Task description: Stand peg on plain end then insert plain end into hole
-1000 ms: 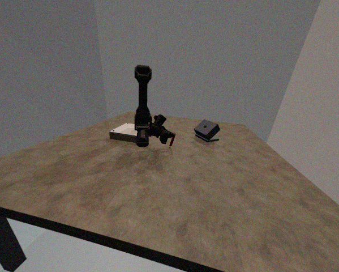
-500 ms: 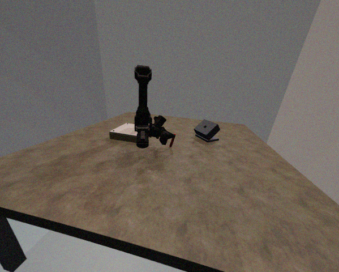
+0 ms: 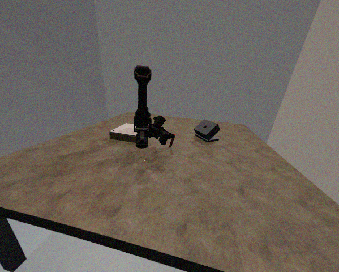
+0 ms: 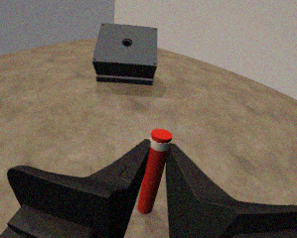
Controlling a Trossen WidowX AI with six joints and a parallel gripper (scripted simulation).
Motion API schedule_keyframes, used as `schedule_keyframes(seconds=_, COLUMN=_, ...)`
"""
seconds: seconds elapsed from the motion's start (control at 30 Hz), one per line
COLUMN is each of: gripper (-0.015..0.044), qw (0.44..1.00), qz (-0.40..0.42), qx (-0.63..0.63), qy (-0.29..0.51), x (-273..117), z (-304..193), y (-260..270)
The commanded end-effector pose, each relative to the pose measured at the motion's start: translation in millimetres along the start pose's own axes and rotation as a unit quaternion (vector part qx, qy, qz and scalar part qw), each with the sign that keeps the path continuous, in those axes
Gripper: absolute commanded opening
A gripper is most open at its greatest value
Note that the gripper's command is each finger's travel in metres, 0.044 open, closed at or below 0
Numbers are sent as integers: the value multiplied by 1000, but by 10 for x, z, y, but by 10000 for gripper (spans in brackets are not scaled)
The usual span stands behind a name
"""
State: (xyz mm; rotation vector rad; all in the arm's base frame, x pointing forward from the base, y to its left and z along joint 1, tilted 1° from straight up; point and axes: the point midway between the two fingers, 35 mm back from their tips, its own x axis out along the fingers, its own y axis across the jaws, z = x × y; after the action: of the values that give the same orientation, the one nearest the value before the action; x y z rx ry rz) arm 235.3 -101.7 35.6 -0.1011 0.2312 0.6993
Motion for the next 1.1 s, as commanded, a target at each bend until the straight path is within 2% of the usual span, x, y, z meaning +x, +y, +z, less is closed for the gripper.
schedule_keyframes(seconds=0.0, gripper=51, qw=1000, qz=0, qx=0, qy=0, x=-11, z=-18, y=1)
schedule_keyframes(seconds=1.07, gripper=51, qw=1000, qz=-6, qx=3, qy=-12, x=-69, z=-46, y=-11)
